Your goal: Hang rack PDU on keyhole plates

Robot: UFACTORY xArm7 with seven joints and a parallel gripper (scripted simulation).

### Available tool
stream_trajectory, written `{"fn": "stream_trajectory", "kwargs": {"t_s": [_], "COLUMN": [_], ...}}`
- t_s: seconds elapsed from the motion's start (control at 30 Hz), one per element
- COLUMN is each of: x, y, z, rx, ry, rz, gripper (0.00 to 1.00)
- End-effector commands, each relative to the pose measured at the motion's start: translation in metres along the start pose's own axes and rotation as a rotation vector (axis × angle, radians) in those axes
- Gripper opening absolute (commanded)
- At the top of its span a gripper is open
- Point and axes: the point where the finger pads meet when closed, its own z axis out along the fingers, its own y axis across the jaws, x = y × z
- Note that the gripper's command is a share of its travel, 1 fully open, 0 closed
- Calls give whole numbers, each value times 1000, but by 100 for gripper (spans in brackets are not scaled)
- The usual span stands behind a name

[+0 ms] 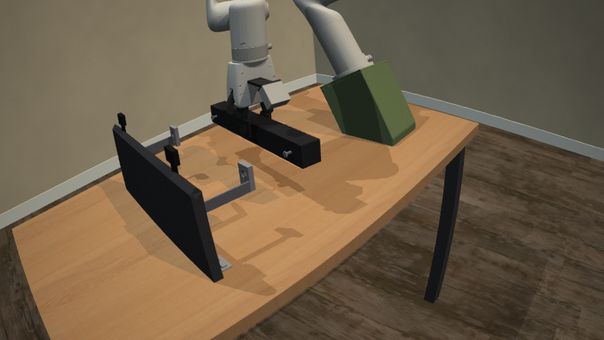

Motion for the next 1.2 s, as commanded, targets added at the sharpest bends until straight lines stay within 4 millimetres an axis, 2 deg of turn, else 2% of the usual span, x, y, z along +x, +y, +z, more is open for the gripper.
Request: {"fn": "stream_trajectory", "kwargs": {"t_s": [0.0,0.27,0.43,1.17], "x": [1,7,9,10], "y": [3,60,82,87], "z": [-1,-1,-1,-2], "rx": [0,-1,-1,-1], "ry": [4,4,4,4], "rz": [-57,-73,-73,-73], "gripper": [0,0,0,0]}}
